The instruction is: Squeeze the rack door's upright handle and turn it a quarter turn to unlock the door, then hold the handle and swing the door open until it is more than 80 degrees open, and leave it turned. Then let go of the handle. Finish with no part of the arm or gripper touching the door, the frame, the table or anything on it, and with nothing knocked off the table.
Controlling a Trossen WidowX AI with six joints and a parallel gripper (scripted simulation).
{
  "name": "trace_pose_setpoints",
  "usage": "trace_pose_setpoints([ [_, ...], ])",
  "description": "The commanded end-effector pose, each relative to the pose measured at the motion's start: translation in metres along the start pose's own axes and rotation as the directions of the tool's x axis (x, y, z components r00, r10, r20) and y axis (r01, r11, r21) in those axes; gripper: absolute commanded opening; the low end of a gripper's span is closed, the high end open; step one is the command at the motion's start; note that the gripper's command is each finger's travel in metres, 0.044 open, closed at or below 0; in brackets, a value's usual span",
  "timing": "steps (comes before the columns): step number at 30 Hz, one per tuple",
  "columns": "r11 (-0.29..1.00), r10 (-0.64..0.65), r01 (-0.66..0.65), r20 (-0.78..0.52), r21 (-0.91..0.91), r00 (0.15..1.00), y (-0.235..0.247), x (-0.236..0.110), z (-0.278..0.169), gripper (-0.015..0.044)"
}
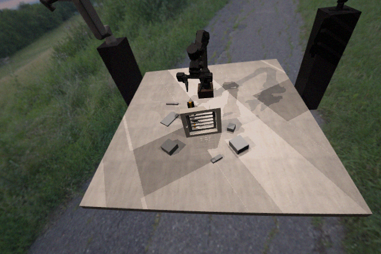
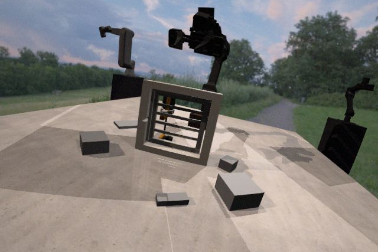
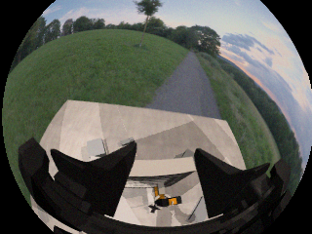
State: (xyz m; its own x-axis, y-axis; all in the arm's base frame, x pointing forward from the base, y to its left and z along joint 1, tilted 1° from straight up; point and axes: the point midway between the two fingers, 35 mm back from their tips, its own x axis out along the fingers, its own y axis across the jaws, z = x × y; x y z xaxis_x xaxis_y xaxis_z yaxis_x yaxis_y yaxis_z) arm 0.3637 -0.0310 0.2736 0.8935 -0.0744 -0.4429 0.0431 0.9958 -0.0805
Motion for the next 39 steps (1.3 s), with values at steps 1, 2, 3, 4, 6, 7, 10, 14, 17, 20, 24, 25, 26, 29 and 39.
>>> trace_pose_setpoints([
  [1, 1.0, -0.01, 0.008, -0.076, -0.023, 0.997, -0.005, 0.007, -0.003, 0.03],
  [2, 1.0, -0.011, 0.008, -0.099, -0.028, 0.995, -0.006, 0.009, -0.005, 0.03],
  [3, 0.999, -0.012, 0.008, -0.121, -0.032, 0.993, -0.007, 0.011, -0.006, 0.03],
  [4, 0.999, -0.012, 0.006, -0.143, -0.036, 0.99, -0.008, 0.013, -0.008, 0.03],
  [6, 0.999, -0.011, 0.003, -0.187, -0.044, 0.982, -0.009, 0.016, -0.011, 0.03],
  [7, 0.999, -0.011, 0.001, -0.209, -0.047, 0.978, -0.01, 0.017, -0.013, 0.03],
  [10, 0.998, -0.009, -0.007, -0.273, -0.057, 0.962, -0.012, 0.02, -0.018, 0.03],
  [14, 0.997, -0.006, -0.02, -0.358, -0.068, 0.934, -0.016, 0.024, -0.025, 0.03],
  [17, 0.997, -0.002, -0.032, -0.419, -0.075, 0.908, -0.018, 0.026, -0.03, 0.03],
  [20, 0.996, 0.002, -0.045, -0.478, -0.079, 0.878, -0.02, 0.028, -0.036, 0.03],
  [24, 0.994, 0.008, -0.065, -0.554, -0.083, 0.832, -0.023, 0.029, -0.043, 0.03],
  [25, 0.994, 0.01, -0.07, -0.573, -0.083, 0.82, -0.024, 0.029, -0.045, 0.03],
  [26, 0.994, 0.012, -0.076, -0.591, -0.083, 0.807, -0.024, 0.029, -0.046, 0.03],
  [29, 0.992, 0.018, -0.093, -0.643, -0.082, 0.766, -0.026, 0.028, -0.052, 0.03],
  [39, 0.986, 0.045, -0.154, -0.794, -0.061, 0.606, -0.033, 0.023, -0.067, 0.03],
])
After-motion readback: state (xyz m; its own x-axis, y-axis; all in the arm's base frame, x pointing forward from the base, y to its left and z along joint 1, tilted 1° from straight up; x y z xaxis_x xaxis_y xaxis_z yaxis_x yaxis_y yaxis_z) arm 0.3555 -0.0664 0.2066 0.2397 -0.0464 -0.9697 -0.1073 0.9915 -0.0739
